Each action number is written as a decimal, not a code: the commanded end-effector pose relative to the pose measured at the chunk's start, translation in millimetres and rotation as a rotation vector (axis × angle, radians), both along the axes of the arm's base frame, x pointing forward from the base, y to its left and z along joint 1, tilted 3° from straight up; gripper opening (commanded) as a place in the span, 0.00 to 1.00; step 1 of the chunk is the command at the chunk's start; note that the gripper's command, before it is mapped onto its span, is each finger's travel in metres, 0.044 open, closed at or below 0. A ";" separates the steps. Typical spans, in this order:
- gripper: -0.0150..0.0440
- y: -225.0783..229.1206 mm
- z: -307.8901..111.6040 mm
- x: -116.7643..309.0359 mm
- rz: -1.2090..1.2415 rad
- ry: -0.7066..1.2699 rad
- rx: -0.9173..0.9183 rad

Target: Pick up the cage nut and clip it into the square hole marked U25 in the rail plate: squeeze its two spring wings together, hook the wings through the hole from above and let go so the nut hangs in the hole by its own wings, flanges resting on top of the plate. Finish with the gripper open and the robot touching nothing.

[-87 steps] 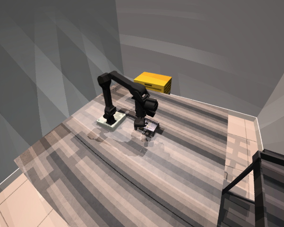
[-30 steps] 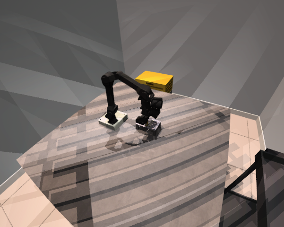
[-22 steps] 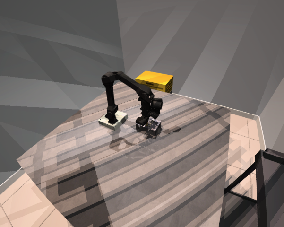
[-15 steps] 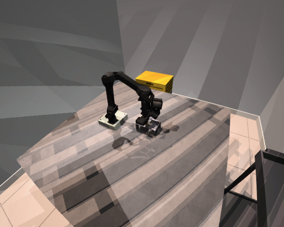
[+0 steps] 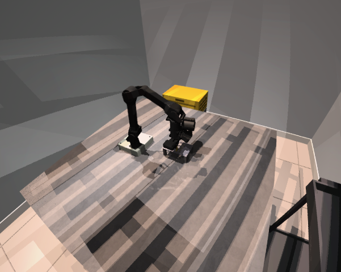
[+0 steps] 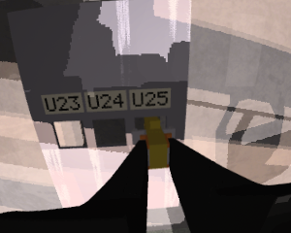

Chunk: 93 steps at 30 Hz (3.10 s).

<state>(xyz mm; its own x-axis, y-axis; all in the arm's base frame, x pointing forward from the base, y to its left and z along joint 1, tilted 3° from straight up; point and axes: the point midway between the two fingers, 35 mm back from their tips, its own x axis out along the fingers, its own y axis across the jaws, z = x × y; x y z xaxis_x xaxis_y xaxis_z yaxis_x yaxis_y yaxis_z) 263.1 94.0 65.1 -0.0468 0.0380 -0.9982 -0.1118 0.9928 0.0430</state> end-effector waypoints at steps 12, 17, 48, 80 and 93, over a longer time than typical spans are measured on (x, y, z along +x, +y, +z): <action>0.31 2.3 0.2 0.2 -0.002 -0.003 -0.007; 0.31 3.0 0.2 0.1 -0.002 -0.003 -0.008; 0.31 2.3 -1.5 0.2 -0.004 0.003 0.038; 0.31 0.5 -3.3 0.3 -0.005 0.008 0.087; 0.31 -0.3 -4.0 0.4 -0.005 0.011 0.110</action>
